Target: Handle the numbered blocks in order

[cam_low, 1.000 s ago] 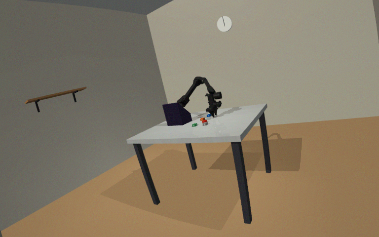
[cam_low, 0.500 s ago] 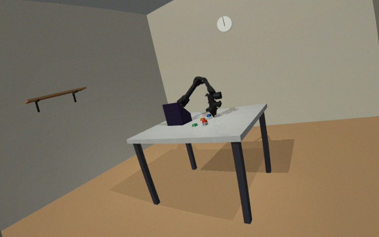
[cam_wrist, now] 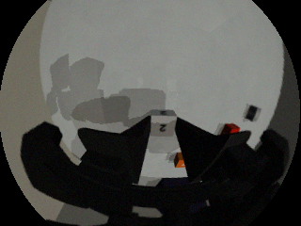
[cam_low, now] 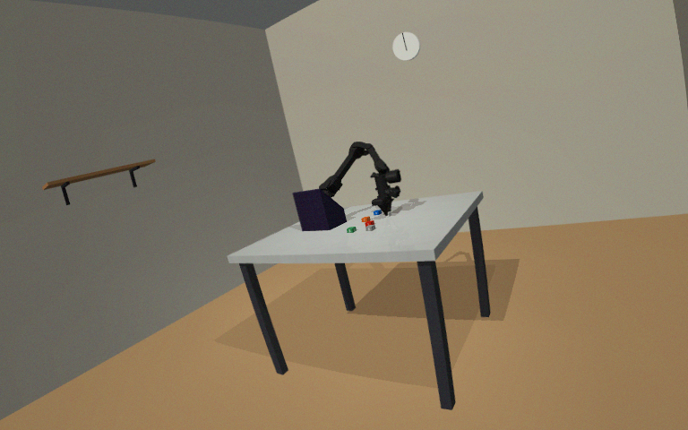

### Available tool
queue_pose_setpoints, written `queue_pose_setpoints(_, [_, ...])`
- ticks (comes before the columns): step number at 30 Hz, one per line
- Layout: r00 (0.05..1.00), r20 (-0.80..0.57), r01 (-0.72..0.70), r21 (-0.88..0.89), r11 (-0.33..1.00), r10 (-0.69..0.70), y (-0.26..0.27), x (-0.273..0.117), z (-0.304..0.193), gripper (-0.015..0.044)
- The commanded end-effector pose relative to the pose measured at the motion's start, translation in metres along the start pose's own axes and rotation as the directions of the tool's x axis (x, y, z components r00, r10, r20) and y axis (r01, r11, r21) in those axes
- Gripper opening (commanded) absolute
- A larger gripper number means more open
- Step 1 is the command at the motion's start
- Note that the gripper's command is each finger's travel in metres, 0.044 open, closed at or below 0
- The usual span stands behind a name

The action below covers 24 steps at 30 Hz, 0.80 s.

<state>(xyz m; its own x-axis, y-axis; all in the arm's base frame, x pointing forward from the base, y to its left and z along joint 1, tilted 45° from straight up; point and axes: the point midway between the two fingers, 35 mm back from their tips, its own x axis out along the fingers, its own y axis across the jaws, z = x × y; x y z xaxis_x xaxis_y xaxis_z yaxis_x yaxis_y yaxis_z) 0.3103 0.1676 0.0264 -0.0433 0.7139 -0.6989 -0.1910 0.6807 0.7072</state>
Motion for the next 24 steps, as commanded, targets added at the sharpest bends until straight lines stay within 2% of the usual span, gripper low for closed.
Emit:
queue_pose_setpoints(1, [1.000, -0.001, 0.001, 0.004, 1.000, -0.001, 0.000, -0.003, 0.000, 0.0120])
queue_pose_setpoints(24, [1.000, -0.001, 0.001, 0.004, 1.000, -0.001, 0.000, -0.013, 0.000, 0.0120])
